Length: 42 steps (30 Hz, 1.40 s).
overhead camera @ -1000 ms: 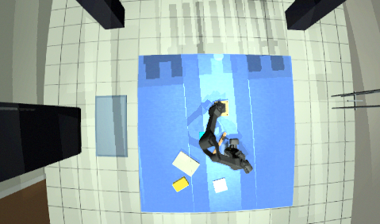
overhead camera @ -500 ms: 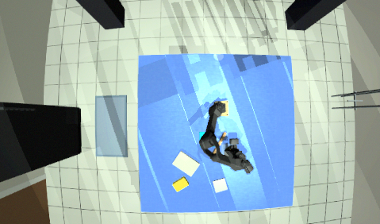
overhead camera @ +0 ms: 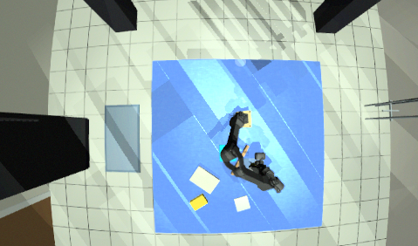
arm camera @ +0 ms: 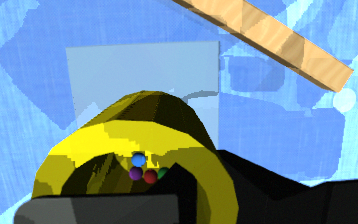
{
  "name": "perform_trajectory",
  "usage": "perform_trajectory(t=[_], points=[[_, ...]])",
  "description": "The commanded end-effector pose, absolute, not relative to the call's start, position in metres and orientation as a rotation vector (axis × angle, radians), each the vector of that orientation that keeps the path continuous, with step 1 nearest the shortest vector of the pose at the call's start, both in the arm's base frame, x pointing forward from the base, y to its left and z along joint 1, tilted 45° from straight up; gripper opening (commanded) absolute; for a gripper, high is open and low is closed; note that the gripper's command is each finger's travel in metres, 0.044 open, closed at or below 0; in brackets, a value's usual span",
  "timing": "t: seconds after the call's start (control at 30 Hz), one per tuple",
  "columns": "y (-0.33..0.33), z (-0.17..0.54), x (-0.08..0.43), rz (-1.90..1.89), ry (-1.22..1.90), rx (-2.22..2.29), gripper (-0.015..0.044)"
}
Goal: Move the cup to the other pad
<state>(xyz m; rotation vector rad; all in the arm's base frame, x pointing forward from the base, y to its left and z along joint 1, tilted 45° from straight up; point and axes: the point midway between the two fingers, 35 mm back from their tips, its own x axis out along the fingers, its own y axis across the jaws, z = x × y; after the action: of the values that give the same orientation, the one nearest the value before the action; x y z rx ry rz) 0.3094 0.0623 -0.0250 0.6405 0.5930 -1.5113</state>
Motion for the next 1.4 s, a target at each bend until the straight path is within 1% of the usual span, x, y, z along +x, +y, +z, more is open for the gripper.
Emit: perform_trajectory(t=[0.0, 0.47, 1.37], points=[[0.062, -0.026, 0.309, -1.512, 0.594, 0.638, 0.0], [0.06, -0.024, 0.308, -1.512, 0.594, 0.639, 0.0], [0.032, 0.008, 0.284, -1.516, 0.592, 0.648, 0.0]])
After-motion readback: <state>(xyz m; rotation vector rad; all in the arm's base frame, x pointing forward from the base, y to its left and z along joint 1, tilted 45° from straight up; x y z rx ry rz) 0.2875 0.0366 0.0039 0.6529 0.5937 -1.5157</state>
